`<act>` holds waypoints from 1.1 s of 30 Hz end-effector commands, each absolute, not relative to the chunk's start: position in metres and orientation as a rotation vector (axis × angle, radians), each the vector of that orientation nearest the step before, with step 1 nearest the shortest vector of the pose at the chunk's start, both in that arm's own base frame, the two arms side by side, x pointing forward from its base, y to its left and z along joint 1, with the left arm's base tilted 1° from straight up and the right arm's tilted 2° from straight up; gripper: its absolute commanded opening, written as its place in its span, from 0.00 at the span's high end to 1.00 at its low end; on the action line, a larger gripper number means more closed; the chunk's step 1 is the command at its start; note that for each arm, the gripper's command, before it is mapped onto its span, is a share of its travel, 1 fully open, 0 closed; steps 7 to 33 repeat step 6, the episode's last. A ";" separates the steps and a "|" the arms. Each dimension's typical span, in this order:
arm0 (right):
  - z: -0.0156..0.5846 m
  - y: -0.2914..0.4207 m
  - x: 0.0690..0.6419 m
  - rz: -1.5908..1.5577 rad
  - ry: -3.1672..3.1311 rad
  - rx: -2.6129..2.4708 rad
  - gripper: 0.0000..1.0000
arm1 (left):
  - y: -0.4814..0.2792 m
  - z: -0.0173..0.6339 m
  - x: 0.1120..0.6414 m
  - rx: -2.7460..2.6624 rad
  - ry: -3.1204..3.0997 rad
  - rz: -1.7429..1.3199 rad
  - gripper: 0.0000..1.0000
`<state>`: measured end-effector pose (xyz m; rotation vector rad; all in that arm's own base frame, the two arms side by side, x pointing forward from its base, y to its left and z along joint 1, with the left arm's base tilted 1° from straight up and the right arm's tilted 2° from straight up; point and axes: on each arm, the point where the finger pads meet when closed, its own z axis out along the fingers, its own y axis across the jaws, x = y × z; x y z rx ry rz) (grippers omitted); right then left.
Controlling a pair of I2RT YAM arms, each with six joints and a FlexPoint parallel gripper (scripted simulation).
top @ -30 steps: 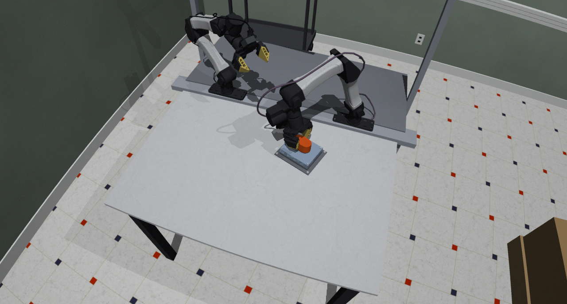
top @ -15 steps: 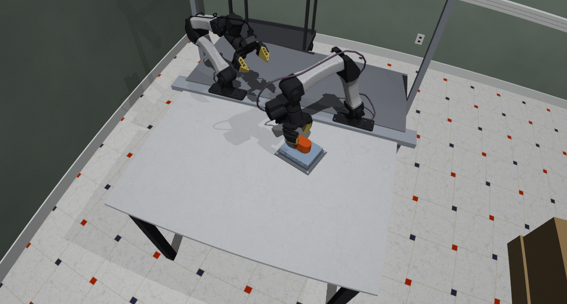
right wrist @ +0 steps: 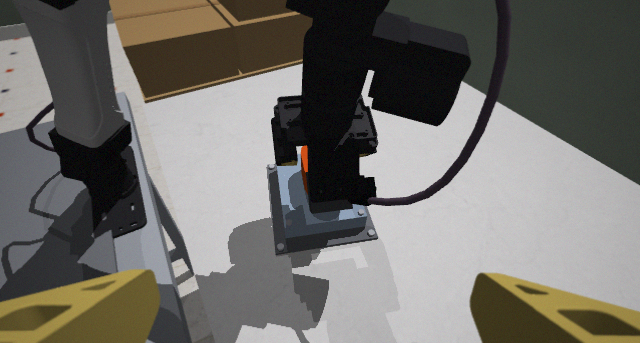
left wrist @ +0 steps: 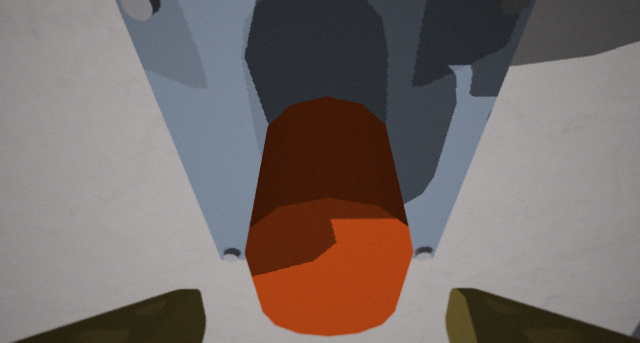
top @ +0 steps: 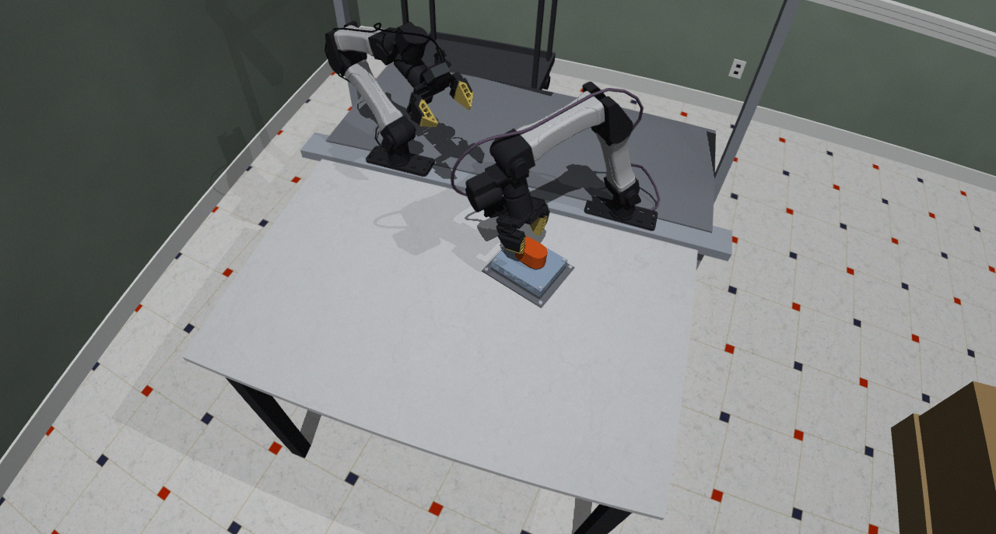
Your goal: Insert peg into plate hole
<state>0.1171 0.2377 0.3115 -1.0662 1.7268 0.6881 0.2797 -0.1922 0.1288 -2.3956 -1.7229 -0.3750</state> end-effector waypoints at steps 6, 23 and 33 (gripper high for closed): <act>0.316 0.238 0.118 0.694 1.718 -1.055 0.00 | -0.189 0.145 0.282 -2.404 -1.765 -0.399 0.29; 0.316 0.238 0.118 0.694 1.718 -1.055 0.00 | -0.189 0.145 0.282 -2.404 -1.765 -0.399 0.29; 0.316 0.238 0.118 0.694 1.718 -1.055 0.00 | -0.189 0.145 0.282 -2.404 -1.765 -0.399 0.29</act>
